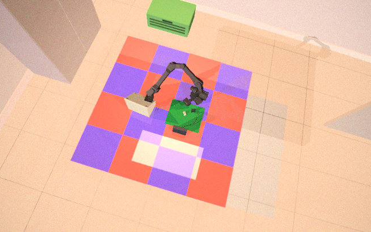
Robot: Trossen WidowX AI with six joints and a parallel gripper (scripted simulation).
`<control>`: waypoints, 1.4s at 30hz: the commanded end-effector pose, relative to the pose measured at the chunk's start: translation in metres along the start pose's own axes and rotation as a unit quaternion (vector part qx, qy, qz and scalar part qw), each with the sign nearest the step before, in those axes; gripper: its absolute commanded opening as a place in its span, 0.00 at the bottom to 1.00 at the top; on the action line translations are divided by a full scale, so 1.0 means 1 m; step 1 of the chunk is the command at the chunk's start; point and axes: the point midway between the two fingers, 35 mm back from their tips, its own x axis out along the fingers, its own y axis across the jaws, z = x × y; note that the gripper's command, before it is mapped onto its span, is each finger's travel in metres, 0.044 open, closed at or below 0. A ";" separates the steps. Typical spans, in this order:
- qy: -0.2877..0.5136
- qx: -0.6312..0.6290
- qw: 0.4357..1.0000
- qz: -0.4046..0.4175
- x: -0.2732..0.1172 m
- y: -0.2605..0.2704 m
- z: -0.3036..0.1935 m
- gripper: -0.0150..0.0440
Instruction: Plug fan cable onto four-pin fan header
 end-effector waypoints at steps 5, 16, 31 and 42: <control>0.000 -0.354 0.935 0.015 -0.044 -0.022 0.038 1.00; -0.005 -0.472 0.881 0.026 -0.060 -0.031 0.048 1.00; -0.005 -0.472 0.881 0.025 -0.026 -0.028 0.051 1.00; -0.005 -0.472 0.881 0.028 0.040 -0.025 0.046 1.00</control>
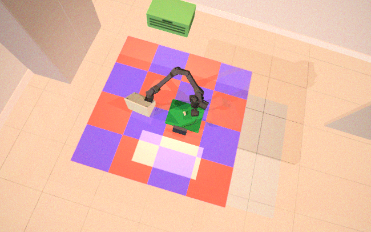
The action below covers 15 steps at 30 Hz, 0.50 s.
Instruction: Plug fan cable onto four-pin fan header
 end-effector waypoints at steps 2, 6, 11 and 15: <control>-0.008 0.001 1.000 -0.001 0.003 0.001 0.001 1.00; -0.008 0.001 1.000 -0.001 0.008 0.000 0.001 1.00; -0.008 0.001 1.000 -0.001 0.016 0.000 0.002 1.00; -0.008 0.001 1.000 -0.001 0.023 0.000 0.002 1.00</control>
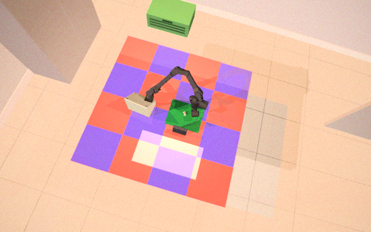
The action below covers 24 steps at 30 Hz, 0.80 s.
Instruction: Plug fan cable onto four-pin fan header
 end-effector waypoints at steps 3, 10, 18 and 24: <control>0.002 0.004 1.000 0.004 0.012 0.001 -0.002 1.00; 0.002 0.004 1.000 0.005 0.023 0.002 -0.002 1.00; 0.002 0.004 1.000 0.006 0.035 0.002 -0.003 1.00; 0.001 0.004 1.000 0.006 0.035 0.002 -0.003 1.00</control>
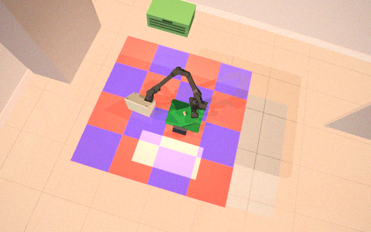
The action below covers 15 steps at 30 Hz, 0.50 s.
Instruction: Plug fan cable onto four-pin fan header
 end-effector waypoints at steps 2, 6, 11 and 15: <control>0.000 0.000 1.000 0.000 0.000 0.000 0.000 0.91; 0.000 0.000 1.000 0.000 0.000 0.000 0.000 0.73; 0.000 0.000 1.000 0.000 0.000 0.000 0.000 0.51; 0.000 0.000 1.000 0.000 0.000 0.000 0.000 0.33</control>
